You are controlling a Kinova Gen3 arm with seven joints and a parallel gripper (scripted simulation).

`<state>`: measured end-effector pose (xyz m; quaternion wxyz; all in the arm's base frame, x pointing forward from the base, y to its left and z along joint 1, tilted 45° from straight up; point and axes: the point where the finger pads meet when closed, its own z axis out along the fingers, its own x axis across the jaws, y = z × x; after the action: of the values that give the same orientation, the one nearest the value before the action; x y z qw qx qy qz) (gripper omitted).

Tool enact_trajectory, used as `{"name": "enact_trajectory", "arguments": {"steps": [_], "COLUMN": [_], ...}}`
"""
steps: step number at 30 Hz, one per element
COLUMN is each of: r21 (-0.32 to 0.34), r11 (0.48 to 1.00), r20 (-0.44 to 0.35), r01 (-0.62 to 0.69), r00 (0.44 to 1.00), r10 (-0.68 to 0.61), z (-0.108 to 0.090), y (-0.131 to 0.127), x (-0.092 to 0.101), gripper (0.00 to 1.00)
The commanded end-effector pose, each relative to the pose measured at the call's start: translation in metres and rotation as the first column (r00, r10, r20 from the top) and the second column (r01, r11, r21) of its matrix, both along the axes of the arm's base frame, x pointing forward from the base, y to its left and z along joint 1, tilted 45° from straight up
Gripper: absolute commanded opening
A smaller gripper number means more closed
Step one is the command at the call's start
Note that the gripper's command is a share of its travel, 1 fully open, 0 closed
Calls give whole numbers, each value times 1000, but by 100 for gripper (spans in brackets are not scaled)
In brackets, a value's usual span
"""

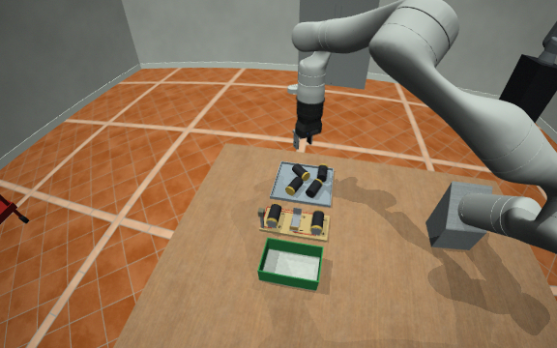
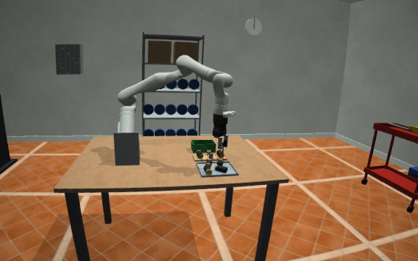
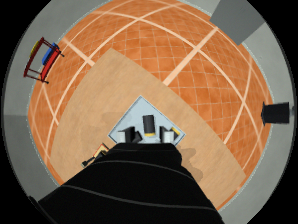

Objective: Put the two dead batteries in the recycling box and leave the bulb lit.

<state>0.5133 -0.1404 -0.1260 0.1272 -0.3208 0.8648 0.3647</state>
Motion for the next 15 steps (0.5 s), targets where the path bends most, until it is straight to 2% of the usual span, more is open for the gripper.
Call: {"name": "enact_trajectory", "arguments": {"steps": [1,15], "r21": [-1,-2], "r11": [1000,998], "r20": [17,68], "r01": [-11,-60], "r00": [1000,996], "r10": [11,60], "z": [1,1], "y": [-2,-2], "x": [0,0], "gripper": [90,90]}}
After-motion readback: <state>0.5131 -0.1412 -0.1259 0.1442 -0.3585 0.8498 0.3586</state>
